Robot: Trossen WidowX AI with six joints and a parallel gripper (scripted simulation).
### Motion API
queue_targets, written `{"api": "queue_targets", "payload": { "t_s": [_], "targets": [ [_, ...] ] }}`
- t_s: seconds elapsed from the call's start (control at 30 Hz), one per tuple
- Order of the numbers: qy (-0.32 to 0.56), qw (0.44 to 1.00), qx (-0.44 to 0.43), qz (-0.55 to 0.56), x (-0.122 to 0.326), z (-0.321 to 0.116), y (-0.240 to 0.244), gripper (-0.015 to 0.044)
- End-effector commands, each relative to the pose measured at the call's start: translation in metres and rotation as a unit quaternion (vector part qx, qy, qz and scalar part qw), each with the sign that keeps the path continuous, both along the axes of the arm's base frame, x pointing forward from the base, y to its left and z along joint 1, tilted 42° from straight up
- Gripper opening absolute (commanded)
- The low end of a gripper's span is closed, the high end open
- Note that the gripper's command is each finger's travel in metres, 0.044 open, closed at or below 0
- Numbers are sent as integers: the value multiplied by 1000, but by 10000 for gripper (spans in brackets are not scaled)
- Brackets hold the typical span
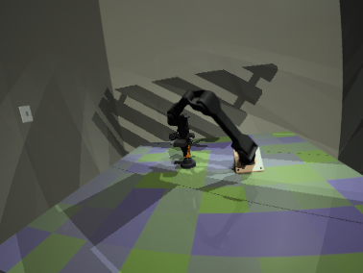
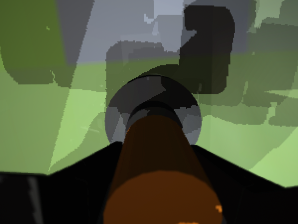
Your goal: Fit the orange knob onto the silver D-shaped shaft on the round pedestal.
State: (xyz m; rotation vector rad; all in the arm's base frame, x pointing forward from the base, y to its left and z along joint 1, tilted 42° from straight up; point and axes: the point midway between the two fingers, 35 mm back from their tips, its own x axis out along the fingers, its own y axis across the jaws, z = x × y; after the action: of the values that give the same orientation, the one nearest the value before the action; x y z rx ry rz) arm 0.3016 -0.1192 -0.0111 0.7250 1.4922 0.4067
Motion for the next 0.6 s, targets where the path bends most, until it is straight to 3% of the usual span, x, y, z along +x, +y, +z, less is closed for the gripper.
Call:
{"api": "queue_targets", "payload": {
  "t_s": [0.0, 0.57],
  "targets": [
    [-3, 1000, -2, 10, -3, -1, 0, 0],
    [-1, 1000, -2, 8, -2, -1, 0, 0]
  ]
}}
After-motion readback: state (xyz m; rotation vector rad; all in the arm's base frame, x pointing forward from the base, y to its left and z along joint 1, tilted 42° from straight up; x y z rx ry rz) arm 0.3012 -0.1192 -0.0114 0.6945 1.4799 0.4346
